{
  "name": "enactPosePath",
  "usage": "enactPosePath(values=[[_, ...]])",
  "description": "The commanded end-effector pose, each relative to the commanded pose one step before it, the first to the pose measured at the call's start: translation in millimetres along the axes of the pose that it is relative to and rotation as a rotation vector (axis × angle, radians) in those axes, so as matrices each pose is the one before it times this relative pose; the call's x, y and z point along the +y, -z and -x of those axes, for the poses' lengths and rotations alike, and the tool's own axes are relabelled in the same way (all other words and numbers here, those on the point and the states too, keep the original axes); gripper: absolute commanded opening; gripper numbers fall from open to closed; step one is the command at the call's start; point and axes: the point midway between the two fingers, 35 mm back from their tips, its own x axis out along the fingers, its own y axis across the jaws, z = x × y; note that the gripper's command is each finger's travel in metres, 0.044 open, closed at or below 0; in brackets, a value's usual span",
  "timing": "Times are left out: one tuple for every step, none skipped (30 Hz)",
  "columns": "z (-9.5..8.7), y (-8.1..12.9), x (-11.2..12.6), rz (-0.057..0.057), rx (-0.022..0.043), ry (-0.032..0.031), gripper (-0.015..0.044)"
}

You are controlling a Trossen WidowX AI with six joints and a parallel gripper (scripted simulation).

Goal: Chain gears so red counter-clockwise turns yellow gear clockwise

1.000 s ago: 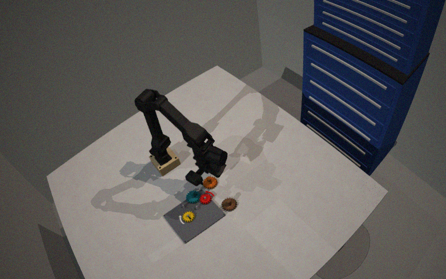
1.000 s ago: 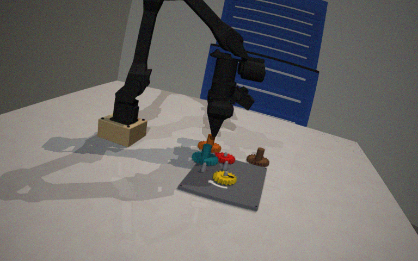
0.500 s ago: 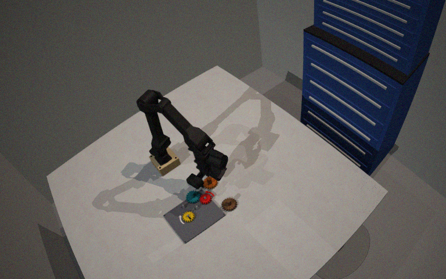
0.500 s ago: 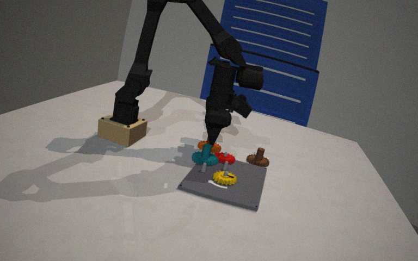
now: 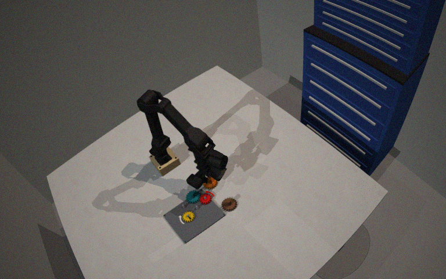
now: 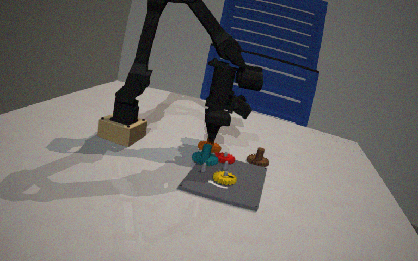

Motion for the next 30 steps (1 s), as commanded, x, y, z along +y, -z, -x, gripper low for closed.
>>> enactPosePath(values=[[-0.28,-0.08,0.48,-0.0062,-0.00059,-0.00275,0.0072],[0.00,0.00,0.00,0.0000,0.00000,0.00000,0.0066],[0.00,0.00,0.00,0.0000,0.00000,0.00000,0.0059],[0.00,0.00,0.00,0.0000,0.00000,0.00000,0.0052],[0.00,0.00,0.00,0.0000,0.00000,0.00000,0.0046],[0.00,0.00,0.00,0.0000,0.00000,0.00000,0.0039],[0.00,0.00,0.00,0.0000,0.00000,0.00000,0.0033],[0.00,0.00,0.00,0.0000,0.00000,0.00000,0.0026],[0.00,0.00,0.00,0.0000,0.00000,0.00000,0.0019],[0.00,0.00,0.00,0.0000,0.00000,0.00000,0.0000],[0.06,0.07,-0.06,0.0007,0.00015,0.00025,0.0000],[0.17,0.22,-0.18,0.0022,0.00045,0.00075,0.0000],[0.28,0.38,-0.30,0.0036,0.00075,0.00125,0.0000],[0.40,0.53,-0.42,0.0050,0.00106,0.00175,0.0000],[0.51,0.68,-0.54,0.0065,0.00137,0.00224,0.0000],[0.62,0.84,-0.65,0.0079,0.00170,0.00272,0.0000],[0.68,0.93,-0.70,0.0087,0.00189,0.00296,0.0000],[1.04,0.56,-0.52,0.0066,0.00145,0.00224,0.0000],[1.36,-0.47,0.05,-0.0004,-0.00013,-0.00015,0.0000],[1.99,-0.67,0.07,-0.0006,-0.00019,-0.00021,0.0000],[2.10,-0.69,0.07,-0.0007,-0.00020,-0.00022,0.0000],[2.11,-0.67,0.07,-0.0007,-0.00020,-0.00022,0.0000],[2.12,-0.65,0.07,-0.0007,-0.00020,-0.00022,0.0000],[2.13,-0.63,0.07,-0.0007,-0.00020,-0.00022,0.0000],[2.14,-0.61,0.07,-0.0007,-0.00019,-0.00022,0.0000],[2.15,-0.59,0.07,-0.0007,-0.00019,-0.00022,0.0000],[2.15,-0.57,0.07,-0.0007,-0.00019,-0.00022,0.0000],[2.16,-0.55,0.07,-0.0007,-0.00019,-0.00022,0.0000],[2.17,-0.53,0.07,-0.0007,-0.00019,-0.00022,0.0000],[2.18,-0.51,0.07,-0.0007,-0.00019,-0.00022,0.0000]])
